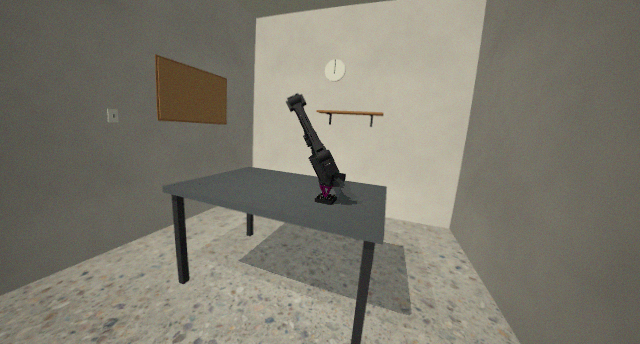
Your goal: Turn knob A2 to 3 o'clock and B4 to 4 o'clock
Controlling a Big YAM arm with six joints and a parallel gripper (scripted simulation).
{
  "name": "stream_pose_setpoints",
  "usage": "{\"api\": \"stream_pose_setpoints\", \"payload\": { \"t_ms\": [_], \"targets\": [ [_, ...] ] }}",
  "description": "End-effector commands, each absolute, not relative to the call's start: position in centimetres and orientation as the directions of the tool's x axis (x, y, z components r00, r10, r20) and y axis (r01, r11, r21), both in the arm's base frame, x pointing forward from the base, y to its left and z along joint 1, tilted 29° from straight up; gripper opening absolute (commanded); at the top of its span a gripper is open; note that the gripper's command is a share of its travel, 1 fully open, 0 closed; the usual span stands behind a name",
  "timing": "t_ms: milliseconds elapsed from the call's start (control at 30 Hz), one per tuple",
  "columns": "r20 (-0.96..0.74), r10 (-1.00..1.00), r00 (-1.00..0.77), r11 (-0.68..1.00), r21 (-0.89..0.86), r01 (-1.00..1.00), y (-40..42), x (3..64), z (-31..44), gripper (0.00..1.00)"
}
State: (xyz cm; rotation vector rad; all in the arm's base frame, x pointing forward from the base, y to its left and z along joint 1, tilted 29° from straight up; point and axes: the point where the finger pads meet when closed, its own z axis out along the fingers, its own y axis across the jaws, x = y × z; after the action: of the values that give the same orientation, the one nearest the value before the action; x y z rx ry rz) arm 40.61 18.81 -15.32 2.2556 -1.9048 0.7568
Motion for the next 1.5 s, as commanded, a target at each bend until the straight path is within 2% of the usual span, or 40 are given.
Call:
{"api": "stream_pose_setpoints", "payload": {
  "t_ms": [0, 1467],
  "targets": [
    [0.406, -0.908, 0.098, -0.221, -0.268, -0.938, 20.1, 42.4, -14.1, 0.18],
    [0.406, -0.908, 0.102, -0.226, -0.27, -0.936, 19.7, 42.6, -16.1, 0.18]
  ]
}}
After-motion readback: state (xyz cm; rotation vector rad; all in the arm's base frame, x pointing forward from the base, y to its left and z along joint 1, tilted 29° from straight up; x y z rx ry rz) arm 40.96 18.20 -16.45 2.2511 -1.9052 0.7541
